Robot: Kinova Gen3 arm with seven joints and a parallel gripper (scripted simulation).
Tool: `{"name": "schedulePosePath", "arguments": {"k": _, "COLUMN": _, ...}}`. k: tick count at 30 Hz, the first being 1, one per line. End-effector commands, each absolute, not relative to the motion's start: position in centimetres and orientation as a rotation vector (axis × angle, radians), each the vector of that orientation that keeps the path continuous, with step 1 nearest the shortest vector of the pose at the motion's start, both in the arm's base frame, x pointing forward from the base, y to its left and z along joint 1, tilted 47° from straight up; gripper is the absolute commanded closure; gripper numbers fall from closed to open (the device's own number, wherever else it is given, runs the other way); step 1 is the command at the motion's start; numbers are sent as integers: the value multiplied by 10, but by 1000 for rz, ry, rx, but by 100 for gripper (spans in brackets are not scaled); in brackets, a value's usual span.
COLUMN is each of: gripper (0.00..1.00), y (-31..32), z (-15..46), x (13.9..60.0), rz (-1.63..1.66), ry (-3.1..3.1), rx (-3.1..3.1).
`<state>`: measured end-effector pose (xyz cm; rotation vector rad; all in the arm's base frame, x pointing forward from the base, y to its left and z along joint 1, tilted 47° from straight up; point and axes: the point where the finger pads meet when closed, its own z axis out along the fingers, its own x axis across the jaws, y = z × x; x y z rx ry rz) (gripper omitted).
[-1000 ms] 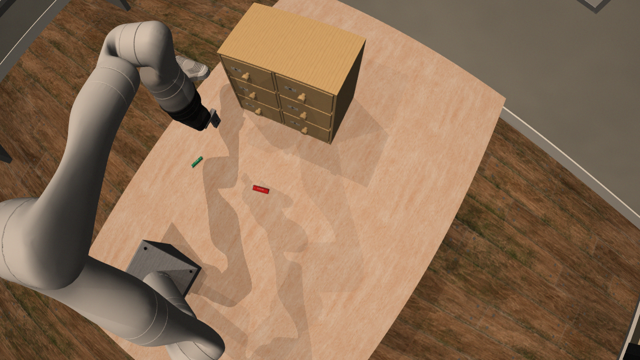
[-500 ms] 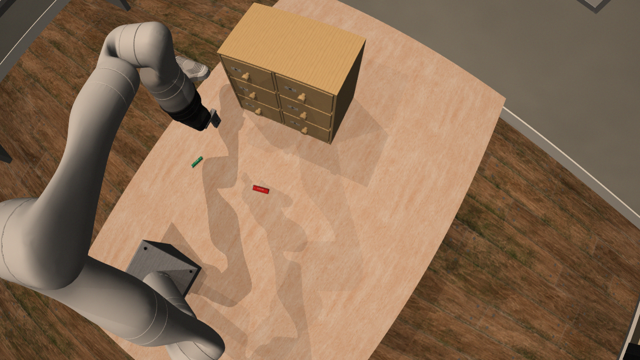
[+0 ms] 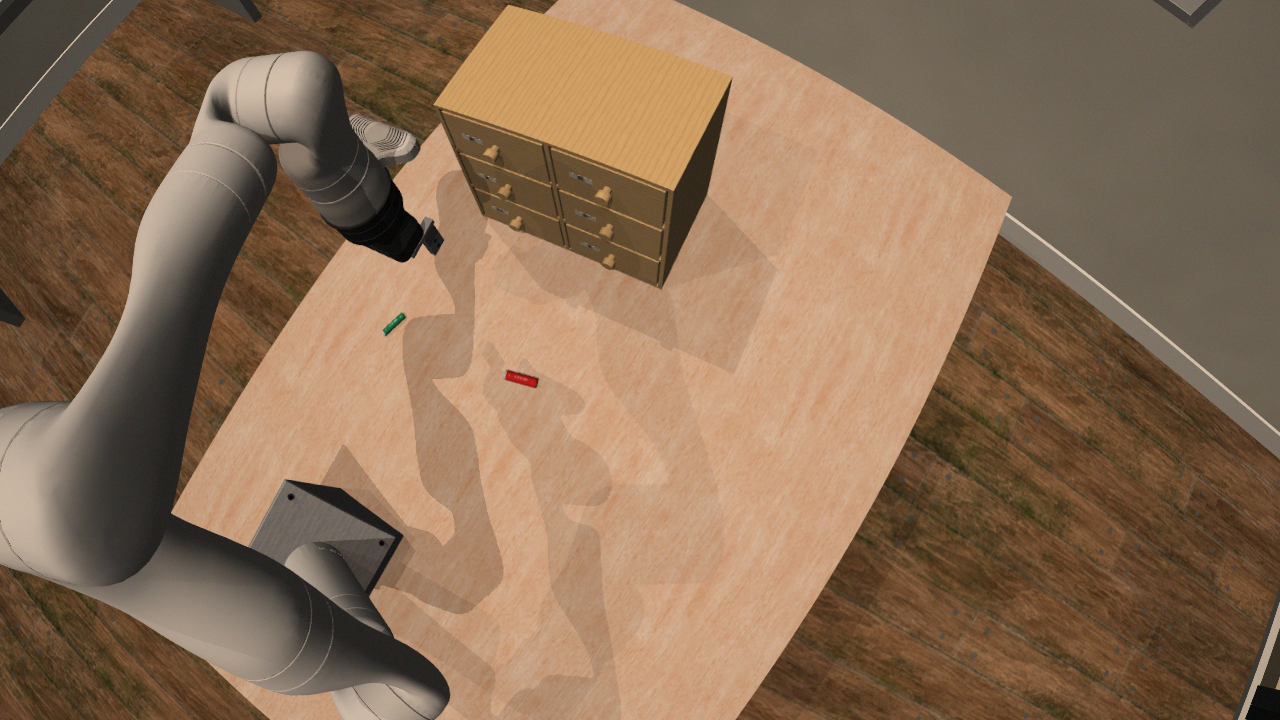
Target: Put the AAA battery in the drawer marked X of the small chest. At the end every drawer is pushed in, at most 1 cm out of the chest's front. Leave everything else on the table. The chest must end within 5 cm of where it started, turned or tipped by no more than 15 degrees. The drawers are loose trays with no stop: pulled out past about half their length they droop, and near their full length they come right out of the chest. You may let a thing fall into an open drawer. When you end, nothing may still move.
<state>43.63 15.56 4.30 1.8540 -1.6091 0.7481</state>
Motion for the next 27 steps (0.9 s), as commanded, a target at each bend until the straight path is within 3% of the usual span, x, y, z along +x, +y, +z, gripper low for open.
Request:
{"name": "schedulePosePath", "arguments": {"k": 1, "gripper": 0, "y": 157, "z": 43, "x": 435, "rz": 752, "ry": -1607, "rx": 1859}}
{"name": "schedulePosePath", "arguments": {"k": 27, "gripper": 0, "y": 151, "z": 37, "x": 442, "rz": 851, "ry": -1596, "rx": 1932}}
